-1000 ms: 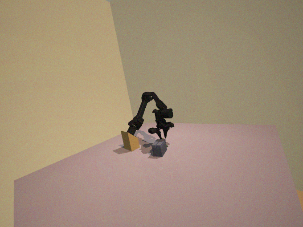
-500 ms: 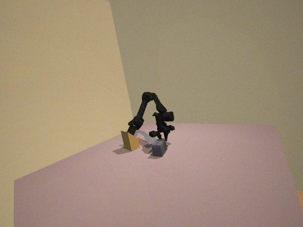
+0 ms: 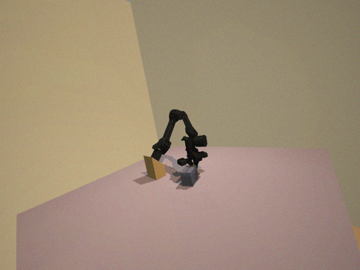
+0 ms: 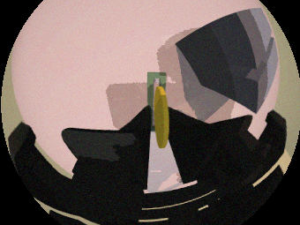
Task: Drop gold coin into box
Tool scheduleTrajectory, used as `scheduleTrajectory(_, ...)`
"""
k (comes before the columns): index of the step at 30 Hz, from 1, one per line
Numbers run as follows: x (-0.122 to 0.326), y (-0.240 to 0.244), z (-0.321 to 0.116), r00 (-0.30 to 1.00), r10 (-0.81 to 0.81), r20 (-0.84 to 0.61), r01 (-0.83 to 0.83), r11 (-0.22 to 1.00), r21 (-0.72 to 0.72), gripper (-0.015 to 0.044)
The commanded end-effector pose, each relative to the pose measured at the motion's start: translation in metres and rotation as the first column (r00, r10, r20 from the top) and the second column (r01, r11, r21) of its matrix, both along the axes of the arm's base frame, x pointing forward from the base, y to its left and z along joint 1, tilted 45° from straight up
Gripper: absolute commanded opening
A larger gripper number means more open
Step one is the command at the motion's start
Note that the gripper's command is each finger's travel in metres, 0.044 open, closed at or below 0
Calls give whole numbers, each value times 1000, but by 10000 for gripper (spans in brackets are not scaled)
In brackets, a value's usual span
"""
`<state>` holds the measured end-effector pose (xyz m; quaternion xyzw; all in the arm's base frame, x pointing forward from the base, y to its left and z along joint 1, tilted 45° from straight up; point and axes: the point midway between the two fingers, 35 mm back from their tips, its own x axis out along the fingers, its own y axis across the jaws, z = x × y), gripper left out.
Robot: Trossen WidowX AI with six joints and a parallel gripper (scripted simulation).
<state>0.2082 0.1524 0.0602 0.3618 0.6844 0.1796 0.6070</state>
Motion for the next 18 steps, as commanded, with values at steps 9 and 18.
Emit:
scheduleTrajectory(9, 0, 0, -1, 1000, -5, -3, 5, 1000, -5, 0)
scheduleTrajectory(18, 4, -14, 10, 1000, -5, -2, 5, 1000, -14, 0)
